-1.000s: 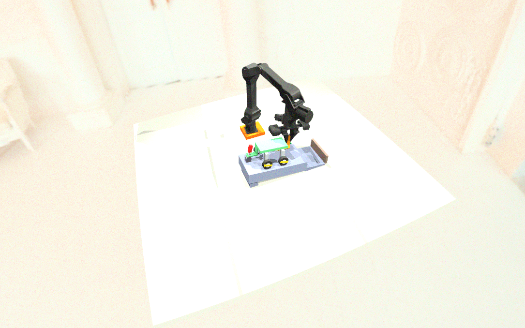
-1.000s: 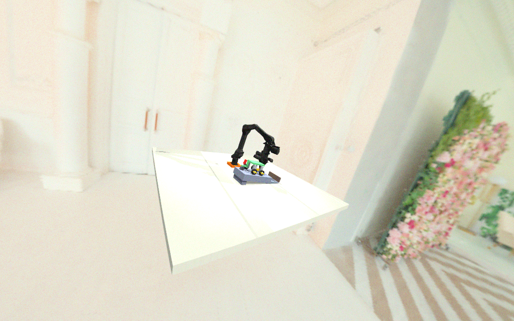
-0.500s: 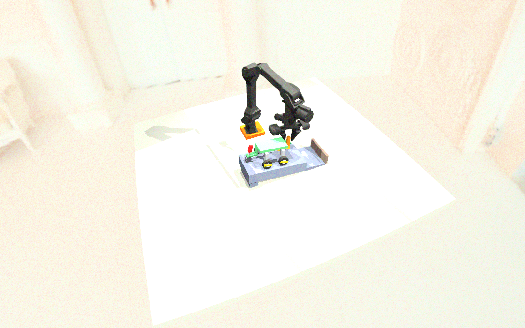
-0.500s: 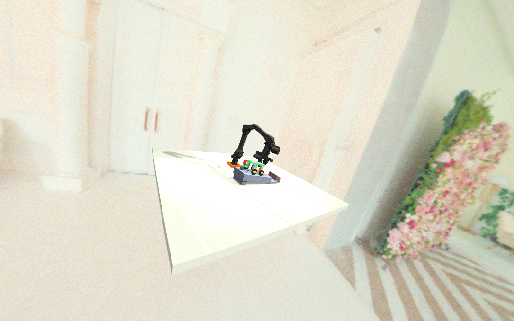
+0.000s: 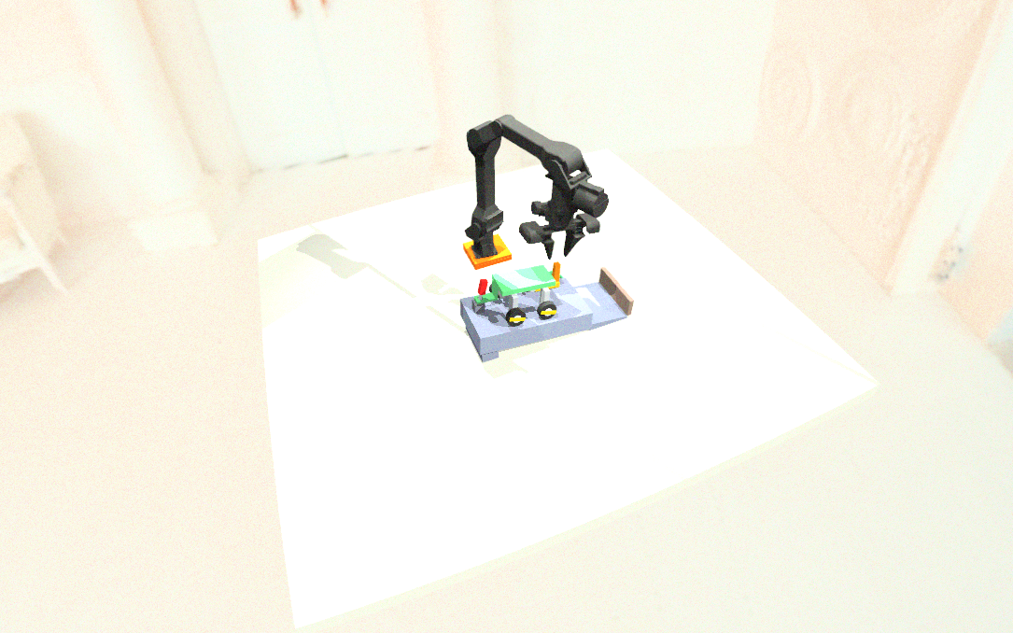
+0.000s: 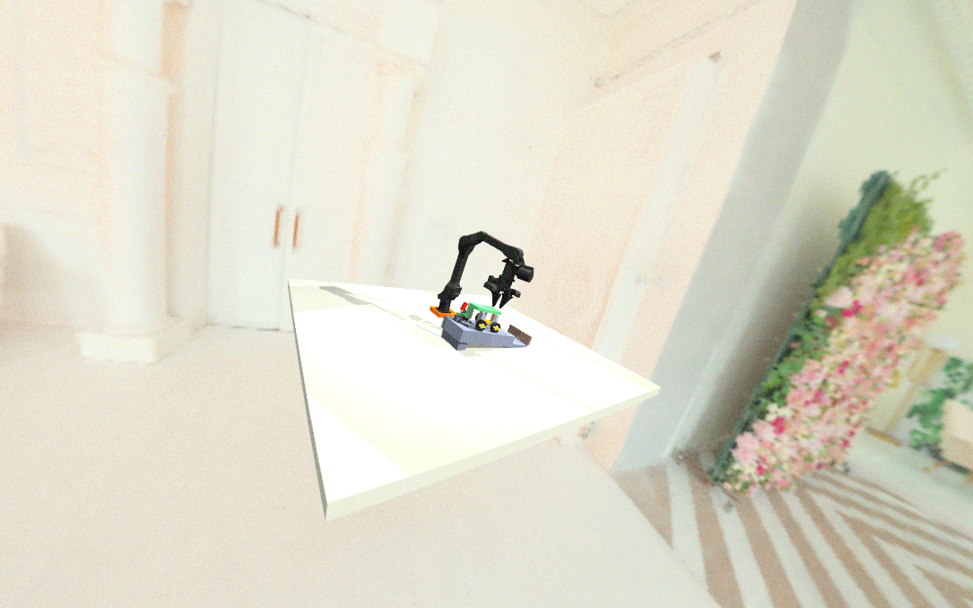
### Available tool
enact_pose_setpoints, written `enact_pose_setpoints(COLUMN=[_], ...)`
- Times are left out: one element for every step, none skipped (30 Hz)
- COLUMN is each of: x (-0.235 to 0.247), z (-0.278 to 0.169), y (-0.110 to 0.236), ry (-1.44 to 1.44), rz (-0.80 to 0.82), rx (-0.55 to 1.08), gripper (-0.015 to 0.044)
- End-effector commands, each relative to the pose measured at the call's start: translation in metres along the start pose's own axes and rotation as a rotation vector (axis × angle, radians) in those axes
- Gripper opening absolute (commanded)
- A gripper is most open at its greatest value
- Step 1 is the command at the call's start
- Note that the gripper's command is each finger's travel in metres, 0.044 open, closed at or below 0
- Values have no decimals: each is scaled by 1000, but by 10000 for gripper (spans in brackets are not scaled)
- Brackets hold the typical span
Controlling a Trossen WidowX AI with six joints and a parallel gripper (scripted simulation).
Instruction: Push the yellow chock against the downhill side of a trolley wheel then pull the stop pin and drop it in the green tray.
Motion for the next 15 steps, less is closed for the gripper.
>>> enact_pose_setpoints(x=[0,0,0,0,0,1,3,6,10,16,24,33,41,50,58], z=[-1,0,0,0,0,-2,-6,-13,-21,-28,-29,-29,-29,-29,-28], y=[10,3,3,3,3,3,6,10,15,19,19,20,21,21,22], ry=[-4,0,0,0,0,-9,-36,-80,-135,-193,-264,-335,-406,-477,-548], rz=[4,0,0,0,0,0,0,-1,-2,-2,5,13,21,29,37], rx=[4,1,1,1,1,9,34,75,125,163,159,155,151,148,145], gripper=[190,216,242,269,295,269,242,216,190,190,190,190,190,190,190])
Point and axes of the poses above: the point midway between the two fingers, 35 mm back from their tips, its own y axis back along the fingers, its own x axis across the jaws, z = x × y, the point moved 8 cm from there along y, back along the fingers, and after that the axes turned 12 degrees about y, right-handed, at the moved point
